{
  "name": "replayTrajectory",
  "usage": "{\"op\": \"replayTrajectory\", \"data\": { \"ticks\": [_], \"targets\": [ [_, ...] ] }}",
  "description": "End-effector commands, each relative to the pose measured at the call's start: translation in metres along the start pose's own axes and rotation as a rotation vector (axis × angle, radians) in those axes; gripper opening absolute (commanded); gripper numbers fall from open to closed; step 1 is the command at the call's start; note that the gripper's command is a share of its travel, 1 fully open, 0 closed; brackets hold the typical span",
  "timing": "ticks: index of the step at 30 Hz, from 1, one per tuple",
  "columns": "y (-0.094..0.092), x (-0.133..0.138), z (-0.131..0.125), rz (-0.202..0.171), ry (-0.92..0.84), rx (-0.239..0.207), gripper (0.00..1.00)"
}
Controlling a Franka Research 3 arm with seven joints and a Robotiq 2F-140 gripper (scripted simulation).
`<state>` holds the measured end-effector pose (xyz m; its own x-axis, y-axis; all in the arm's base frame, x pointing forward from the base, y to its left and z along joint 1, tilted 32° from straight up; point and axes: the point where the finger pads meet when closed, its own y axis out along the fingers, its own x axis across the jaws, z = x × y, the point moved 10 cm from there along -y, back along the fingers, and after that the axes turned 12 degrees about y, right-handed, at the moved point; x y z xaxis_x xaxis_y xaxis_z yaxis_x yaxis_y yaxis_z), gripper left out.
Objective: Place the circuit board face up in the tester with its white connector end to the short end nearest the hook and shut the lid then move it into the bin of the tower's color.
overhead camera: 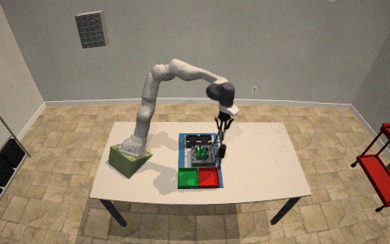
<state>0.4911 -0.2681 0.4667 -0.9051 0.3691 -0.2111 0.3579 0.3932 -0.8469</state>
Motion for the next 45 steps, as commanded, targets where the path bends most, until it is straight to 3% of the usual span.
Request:
{"op": "replayTrajectory", "data": {
  "ticks": [1,31,45],
  "targets": [
    [0.0,0.007,0.001,-0.012,-0.004,-0.002,0.0],
    [-0.001,0.059,0.012,-0.012,-0.004,-0.002,0.0],
    [0.008,0.095,0.02,-0.012,-0.004,-0.002,0.0]
  ]
}}
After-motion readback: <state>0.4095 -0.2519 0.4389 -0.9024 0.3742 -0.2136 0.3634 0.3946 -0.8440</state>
